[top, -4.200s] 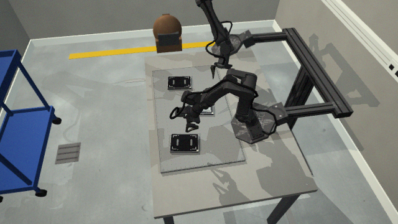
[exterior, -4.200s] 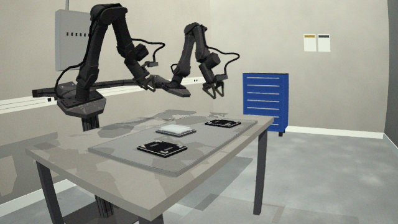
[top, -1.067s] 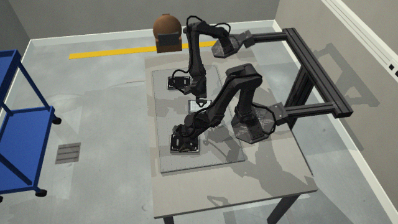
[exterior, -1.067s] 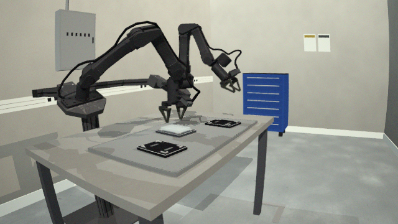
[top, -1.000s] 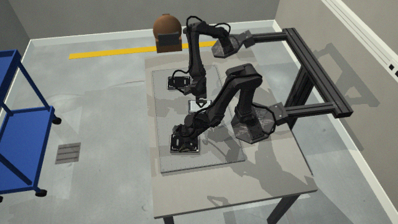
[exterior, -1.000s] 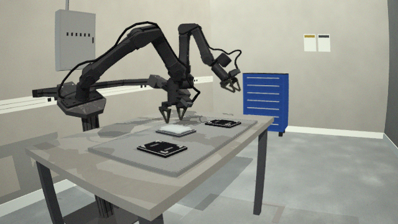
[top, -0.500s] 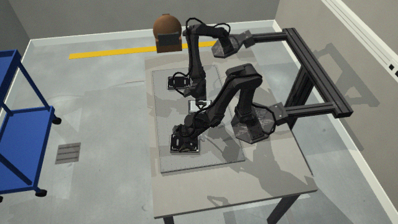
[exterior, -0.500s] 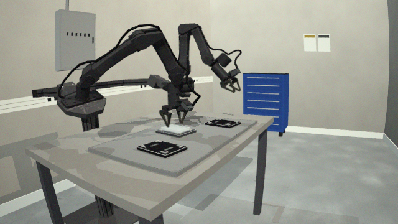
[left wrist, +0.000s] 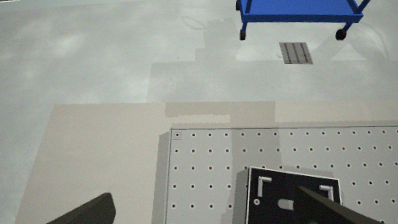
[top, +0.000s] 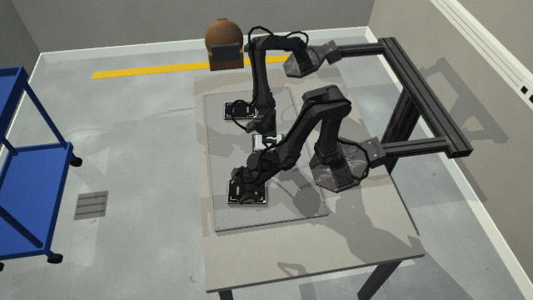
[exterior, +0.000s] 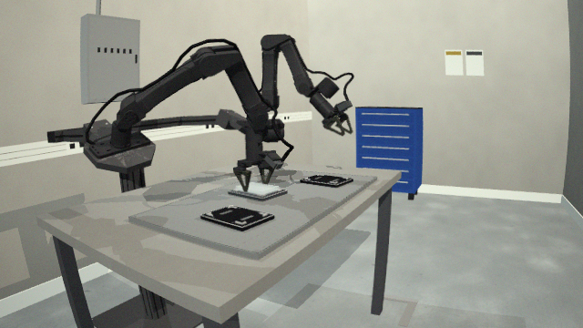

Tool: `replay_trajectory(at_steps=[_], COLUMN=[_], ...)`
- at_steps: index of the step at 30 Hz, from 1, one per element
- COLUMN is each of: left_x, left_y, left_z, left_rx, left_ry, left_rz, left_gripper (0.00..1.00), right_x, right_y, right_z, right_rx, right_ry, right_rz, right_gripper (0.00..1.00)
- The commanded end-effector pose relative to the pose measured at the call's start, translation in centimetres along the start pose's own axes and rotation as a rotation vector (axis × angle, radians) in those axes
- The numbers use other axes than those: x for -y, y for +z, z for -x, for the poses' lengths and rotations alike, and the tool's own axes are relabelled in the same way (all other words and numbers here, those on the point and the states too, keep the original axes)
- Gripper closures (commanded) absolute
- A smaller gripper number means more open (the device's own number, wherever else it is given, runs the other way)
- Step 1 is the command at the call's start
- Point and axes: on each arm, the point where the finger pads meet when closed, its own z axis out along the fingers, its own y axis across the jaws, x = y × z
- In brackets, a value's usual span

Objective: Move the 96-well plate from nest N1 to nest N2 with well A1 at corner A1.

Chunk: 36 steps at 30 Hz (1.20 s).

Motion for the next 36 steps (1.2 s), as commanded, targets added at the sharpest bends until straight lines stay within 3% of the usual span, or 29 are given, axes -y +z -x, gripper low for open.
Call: replay_trajectory(at_steps=[1, 13, 24, 25, 26, 31, 36], left_x=[-0.1, -0.1, -0.1, -0.1, -0.1, -0.1, -0.1], left_y=[0.0, 0.0, 0.0, 0.0, 0.0, 0.0, 0.0], left_z=[0.9, 0.9, 0.9, 0.9, 0.9, 0.9, 0.9], left_rx=[0.032, 0.032, 0.032, 0.032, 0.032, 0.032, 0.032], left_ry=[0.011, 0.011, 0.011, 0.011, 0.011, 0.011, 0.011], left_rz=[-0.003, -0.003, -0.003, -0.003, -0.003, -0.003, -0.003], left_gripper=[0.00, 0.00, 0.00, 0.00, 0.00, 0.00, 0.00], right_x=[-1.3, -1.1, -0.7, -0.7, -0.7, -0.4, -0.6], right_y=[-0.7, -0.7, -0.8, -0.8, -0.8, -1.8, -4.7], right_z=[0.6, 0.5, 0.4, 0.4, 0.4, 0.2, 0.3], right_rx=[0.019, 0.014, 0.013, 0.013, 0.013, 0.016, 0.018], right_ry=[0.003, 0.000, 0.002, 0.003, 0.003, 0.000, 0.002], right_rz=[0.038, 0.028, 0.026, 0.026, 0.026, 0.014, 0.019], right_gripper=[0.00, 0.06, 0.21, 0.33, 0.21, 0.21, 0.21])
